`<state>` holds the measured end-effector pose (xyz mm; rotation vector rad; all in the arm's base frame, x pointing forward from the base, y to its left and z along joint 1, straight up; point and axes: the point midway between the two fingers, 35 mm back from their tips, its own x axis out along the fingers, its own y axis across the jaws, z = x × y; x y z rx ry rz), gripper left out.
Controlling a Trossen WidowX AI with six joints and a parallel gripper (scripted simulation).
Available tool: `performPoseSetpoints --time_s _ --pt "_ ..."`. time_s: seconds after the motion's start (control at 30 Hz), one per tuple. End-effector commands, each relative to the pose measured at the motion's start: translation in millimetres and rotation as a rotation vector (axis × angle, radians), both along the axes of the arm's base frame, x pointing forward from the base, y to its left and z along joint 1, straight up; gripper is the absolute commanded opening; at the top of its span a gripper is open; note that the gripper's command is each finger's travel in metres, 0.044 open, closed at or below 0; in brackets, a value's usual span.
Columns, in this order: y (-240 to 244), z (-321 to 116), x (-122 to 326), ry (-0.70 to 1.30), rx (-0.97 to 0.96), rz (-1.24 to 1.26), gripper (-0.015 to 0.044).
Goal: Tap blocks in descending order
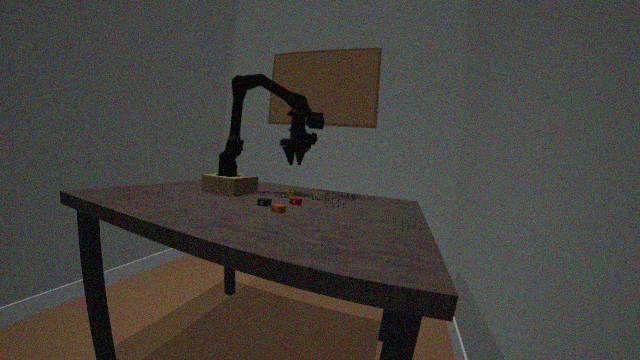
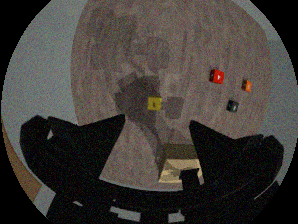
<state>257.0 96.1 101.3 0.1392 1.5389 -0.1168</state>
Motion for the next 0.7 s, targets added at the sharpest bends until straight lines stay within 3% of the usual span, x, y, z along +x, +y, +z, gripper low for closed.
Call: performPoseSetpoints --time_s 0.0,0.3,0.67 --pt "-45 -1 23 0.005 -0.008 -0.013 0.04" --pt "-165 -1 45 0.004 -0.018 -0.013 0.04" --pt "-167 -1 44 0.004 -0.018 -0.013 0.04"
